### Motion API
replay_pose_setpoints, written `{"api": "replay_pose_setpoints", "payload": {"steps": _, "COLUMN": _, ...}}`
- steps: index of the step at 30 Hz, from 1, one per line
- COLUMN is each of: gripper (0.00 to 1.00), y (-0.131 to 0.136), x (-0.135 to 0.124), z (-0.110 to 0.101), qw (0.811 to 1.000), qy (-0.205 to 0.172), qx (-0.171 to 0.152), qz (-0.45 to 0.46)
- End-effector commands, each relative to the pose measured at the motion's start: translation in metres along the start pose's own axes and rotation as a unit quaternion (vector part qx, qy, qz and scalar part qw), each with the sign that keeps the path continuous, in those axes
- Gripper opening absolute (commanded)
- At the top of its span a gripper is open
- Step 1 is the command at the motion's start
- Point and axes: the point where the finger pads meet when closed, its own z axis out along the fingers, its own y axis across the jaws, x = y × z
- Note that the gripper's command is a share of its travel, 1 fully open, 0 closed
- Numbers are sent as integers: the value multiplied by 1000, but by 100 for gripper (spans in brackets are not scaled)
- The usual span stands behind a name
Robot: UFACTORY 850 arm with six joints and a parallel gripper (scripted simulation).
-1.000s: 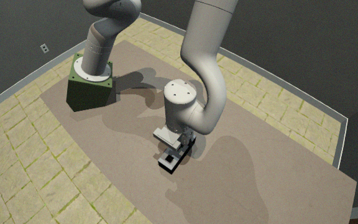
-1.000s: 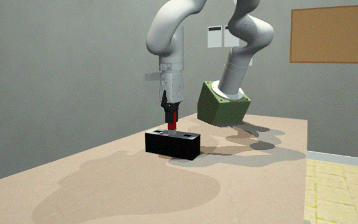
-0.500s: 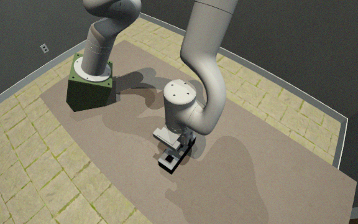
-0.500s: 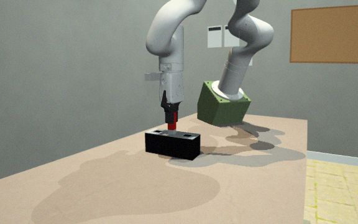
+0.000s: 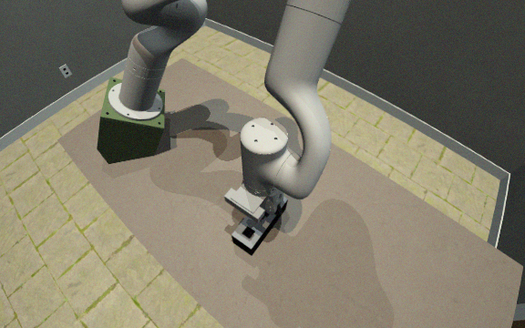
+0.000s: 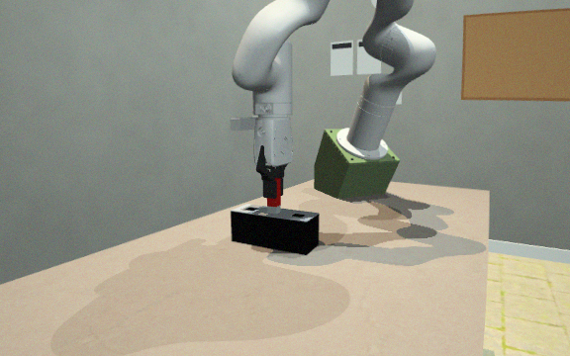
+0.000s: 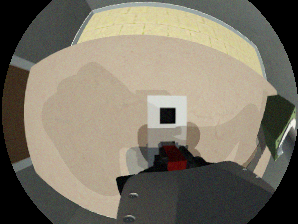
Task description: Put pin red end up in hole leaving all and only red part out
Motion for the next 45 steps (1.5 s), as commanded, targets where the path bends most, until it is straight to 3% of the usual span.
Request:
{"api": "replay_pose_setpoints", "payload": {"steps": 1, "gripper": 0, "y": -1, "x": 0, "z": 1, "qw": 1000, "qy": 0, "qx": 0, "qz": 0}}
{"api": "replay_pose_setpoints", "payload": {"steps": 43, "gripper": 0, "y": -1, "x": -1, "z": -1, "qw": 1000, "qy": -1, "qx": 0, "qz": -1}}
{"api": "replay_pose_setpoints", "payload": {"steps": 44, "gripper": 100, "y": 0, "x": -1, "z": 0, "qw": 1000, "qy": -2, "qx": 0, "qz": 0}}
{"api": "replay_pose_setpoints", "payload": {"steps": 45, "gripper": 100, "y": 0, "x": -1, "z": 0, "qw": 1000, "qy": -2, "qx": 0, "qz": 0}}
